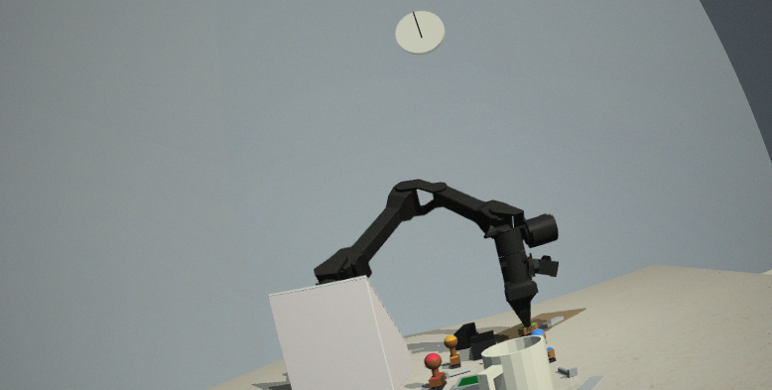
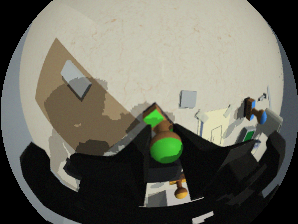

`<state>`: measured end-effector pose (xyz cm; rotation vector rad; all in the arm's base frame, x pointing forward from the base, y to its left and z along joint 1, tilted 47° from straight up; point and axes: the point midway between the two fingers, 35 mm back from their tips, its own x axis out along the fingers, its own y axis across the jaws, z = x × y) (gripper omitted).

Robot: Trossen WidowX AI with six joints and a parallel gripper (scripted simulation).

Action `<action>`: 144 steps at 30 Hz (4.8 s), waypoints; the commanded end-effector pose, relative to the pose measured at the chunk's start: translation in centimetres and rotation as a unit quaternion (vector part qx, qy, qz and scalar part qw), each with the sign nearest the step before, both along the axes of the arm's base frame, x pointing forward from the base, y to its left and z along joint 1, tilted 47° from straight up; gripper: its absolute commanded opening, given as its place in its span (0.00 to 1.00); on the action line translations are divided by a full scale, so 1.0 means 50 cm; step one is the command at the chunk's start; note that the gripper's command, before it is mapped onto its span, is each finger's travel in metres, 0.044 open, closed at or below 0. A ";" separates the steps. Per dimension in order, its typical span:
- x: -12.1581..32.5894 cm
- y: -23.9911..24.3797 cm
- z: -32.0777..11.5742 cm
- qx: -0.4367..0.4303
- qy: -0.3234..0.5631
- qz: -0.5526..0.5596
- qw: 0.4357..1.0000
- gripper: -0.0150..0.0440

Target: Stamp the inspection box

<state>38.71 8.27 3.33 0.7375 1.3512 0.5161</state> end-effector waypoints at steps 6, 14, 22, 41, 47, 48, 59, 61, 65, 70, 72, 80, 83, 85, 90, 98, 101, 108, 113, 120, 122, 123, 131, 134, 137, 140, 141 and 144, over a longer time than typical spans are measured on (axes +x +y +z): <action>0.000 -0.009 0.010 0.001 -0.004 0.001 1.000 0.25; -0.001 -0.015 0.015 0.000 -0.004 0.001 1.000 0.25; -0.002 -0.021 0.020 0.000 -0.004 0.000 1.000 0.25; -0.005 -0.035 0.031 0.000 -0.004 0.000 1.000 0.25; -0.006 -0.040 0.035 -0.001 -0.004 0.000 1.000 0.25; -0.006 -0.040 0.036 -0.001 -0.004 0.000 1.000 0.25; -0.008 -0.048 0.043 -0.001 -0.004 0.000 1.000 0.25; -0.009 -0.050 0.044 -0.001 -0.004 0.000 1.000 0.25; -0.010 -0.052 0.047 -0.001 -0.004 0.000 1.000 0.25; -0.011 -0.056 0.050 -0.001 -0.004 0.000 1.000 0.25; -0.011 -0.057 0.051 -0.001 -0.003 0.000 1.000 0.25; -0.013 -0.063 0.056 -0.001 -0.003 0.000 1.000 0.25; -0.014 -0.065 0.058 -0.001 -0.003 0.000 1.000 0.25; -0.014 -0.066 0.060 -0.001 -0.003 0.000 1.000 0.25; -0.015 -0.070 0.063 -0.001 -0.003 0.000 1.000 0.25; -0.017 -0.075 0.068 -0.001 -0.003 0.000 1.000 0.25; -0.018 -0.077 0.070 -0.001 -0.003 0.000 1.000 0.25; -0.028 -0.137 0.012 -0.010 -0.002 -0.003 1.000 0.25; -0.050 -0.198 -0.052 -0.017 0.000 -0.004 1.000 0.25; -0.098 -0.273 -0.136 -0.021 0.002 -0.004 1.000 0.25; -0.115 -0.291 -0.158 -0.021 0.002 -0.004 1.000 0.25; -0.124 -0.300 -0.170 -0.020 0.002 -0.004 1.000 0.25; -0.203 -0.355 -0.252 -0.012 0.001 -0.001 1.000 0.25; -0.228 -0.366 -0.274 -0.007 -0.001 0.000 1.000 0.25; -0.230 -0.367 -0.276 -0.007 -0.001 0.000 1.000 0.25; -0.230 -0.367 -0.276 -0.007 -0.001 0.000 1.000 0.25; -0.229 -0.366 -0.277 -0.007 -0.001 -0.001 1.000 0.25; -0.228 -0.363 -0.280 -0.007 -0.001 -0.001 1.000 0.25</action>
